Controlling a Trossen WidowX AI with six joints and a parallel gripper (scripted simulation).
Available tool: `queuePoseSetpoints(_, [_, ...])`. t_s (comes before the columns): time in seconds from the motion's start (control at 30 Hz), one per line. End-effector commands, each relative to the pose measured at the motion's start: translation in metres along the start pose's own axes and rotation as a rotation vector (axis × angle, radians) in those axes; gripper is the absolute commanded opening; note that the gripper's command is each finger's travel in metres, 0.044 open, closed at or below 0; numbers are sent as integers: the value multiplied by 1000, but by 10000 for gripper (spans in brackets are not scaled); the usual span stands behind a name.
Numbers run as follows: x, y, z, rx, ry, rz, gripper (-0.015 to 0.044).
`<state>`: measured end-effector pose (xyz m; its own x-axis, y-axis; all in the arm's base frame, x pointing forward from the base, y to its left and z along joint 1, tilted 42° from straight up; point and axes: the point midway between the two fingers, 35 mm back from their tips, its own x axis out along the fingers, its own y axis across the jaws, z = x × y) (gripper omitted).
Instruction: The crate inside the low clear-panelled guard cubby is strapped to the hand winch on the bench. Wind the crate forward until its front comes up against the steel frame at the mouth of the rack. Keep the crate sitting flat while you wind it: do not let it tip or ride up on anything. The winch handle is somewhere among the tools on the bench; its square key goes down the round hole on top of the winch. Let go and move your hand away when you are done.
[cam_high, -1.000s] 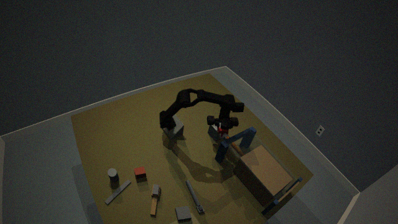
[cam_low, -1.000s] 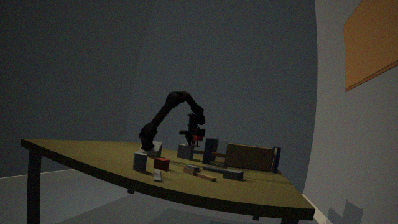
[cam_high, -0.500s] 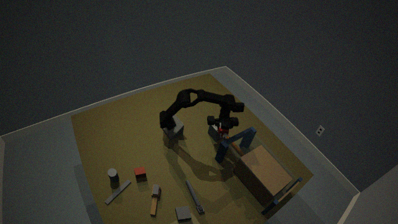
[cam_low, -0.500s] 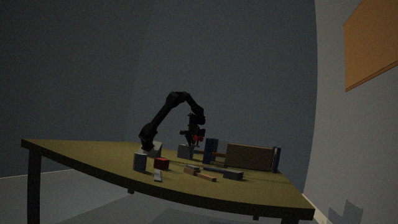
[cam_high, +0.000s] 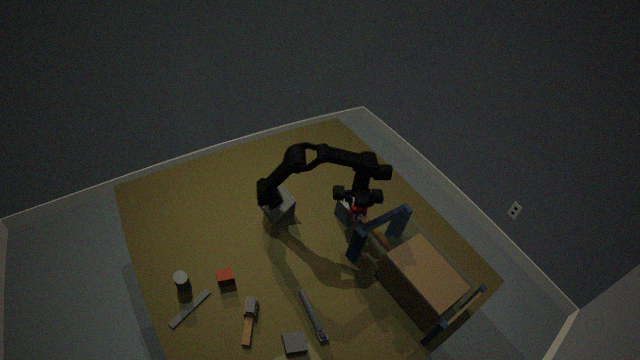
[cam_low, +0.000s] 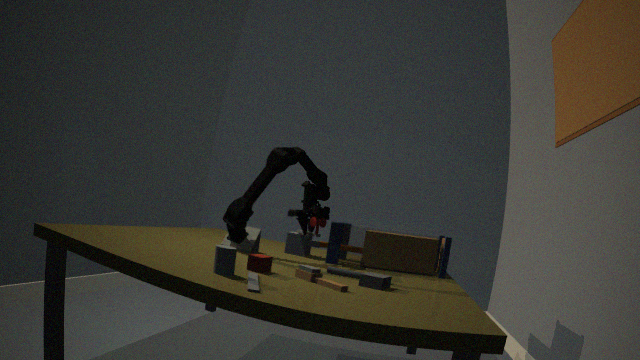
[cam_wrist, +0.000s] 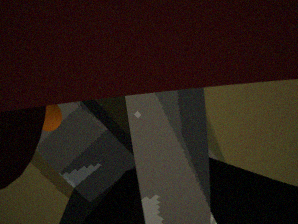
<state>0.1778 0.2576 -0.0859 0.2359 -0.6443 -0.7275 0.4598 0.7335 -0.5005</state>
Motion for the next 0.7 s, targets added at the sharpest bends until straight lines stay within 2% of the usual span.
queuePoseSetpoints(0.0, [4, -1, 0, 24, 6, -11, 0])
queuePoseSetpoints(0.67, [4, -2, 0, 48, 6, -13, 0])
